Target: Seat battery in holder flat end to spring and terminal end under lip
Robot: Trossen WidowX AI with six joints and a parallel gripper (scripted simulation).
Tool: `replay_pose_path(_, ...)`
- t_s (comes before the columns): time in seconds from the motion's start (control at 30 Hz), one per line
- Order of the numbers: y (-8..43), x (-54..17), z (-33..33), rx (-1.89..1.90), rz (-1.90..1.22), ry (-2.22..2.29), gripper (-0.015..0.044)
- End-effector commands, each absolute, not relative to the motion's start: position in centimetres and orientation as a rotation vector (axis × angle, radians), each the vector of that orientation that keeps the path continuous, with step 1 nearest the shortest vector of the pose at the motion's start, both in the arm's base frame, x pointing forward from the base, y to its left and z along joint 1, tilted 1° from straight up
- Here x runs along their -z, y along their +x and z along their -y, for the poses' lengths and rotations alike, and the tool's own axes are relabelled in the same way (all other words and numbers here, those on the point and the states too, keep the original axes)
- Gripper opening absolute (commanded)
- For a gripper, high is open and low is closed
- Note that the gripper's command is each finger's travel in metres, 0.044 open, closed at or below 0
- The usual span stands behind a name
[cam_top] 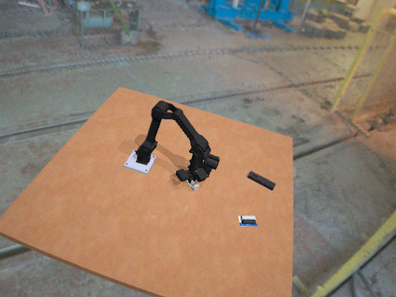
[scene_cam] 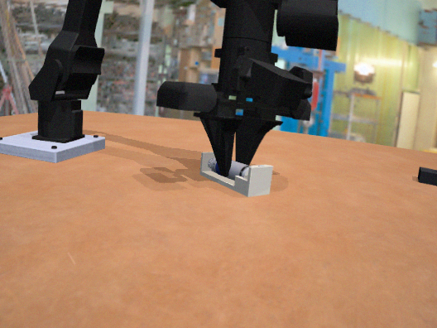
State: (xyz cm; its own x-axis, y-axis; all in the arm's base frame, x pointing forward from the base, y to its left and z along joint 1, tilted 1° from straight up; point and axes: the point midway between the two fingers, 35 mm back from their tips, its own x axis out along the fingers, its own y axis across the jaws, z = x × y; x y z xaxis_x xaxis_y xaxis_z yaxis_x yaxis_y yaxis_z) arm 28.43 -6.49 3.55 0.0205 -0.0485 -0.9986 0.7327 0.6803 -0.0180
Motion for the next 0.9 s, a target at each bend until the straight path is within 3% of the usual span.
replay_pose_path(0.0, 28.32, -3.46, 6.33, 0.658, -1.462, 0.619, 0.0066)
replay_pose_path(0.87, 29.23, -3.56, 7.24, 0.661, -1.465, 0.616, 0.0066)
